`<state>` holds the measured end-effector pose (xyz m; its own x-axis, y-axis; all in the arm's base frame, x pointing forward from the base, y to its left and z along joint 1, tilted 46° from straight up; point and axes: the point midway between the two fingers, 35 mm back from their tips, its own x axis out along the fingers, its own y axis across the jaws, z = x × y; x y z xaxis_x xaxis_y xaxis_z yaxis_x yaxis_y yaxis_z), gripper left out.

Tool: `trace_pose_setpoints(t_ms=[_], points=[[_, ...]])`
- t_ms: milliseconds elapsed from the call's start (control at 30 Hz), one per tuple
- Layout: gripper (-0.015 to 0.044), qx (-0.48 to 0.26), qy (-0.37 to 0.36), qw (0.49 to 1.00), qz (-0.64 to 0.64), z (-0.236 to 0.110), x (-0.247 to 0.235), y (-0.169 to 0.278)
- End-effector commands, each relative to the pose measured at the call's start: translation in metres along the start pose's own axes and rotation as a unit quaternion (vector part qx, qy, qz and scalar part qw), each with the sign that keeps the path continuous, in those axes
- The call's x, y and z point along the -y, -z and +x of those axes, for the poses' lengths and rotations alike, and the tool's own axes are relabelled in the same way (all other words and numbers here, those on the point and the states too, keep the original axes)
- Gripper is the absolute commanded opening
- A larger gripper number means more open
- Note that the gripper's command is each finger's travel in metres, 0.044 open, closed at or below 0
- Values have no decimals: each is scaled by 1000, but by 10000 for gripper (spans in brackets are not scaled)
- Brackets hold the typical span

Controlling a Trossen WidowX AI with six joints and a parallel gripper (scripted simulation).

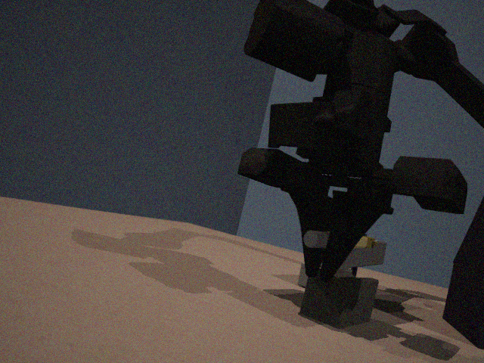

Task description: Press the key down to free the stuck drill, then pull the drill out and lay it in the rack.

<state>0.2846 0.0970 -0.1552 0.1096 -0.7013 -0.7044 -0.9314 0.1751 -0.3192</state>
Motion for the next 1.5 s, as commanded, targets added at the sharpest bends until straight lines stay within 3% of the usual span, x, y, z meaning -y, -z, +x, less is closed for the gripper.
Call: trace_pose_setpoints(t_ms=[0,1467], points=[[0,-4,0,1000,-3,6,-1,4],[0,-5,1,1000,-3,36,-1,5]])
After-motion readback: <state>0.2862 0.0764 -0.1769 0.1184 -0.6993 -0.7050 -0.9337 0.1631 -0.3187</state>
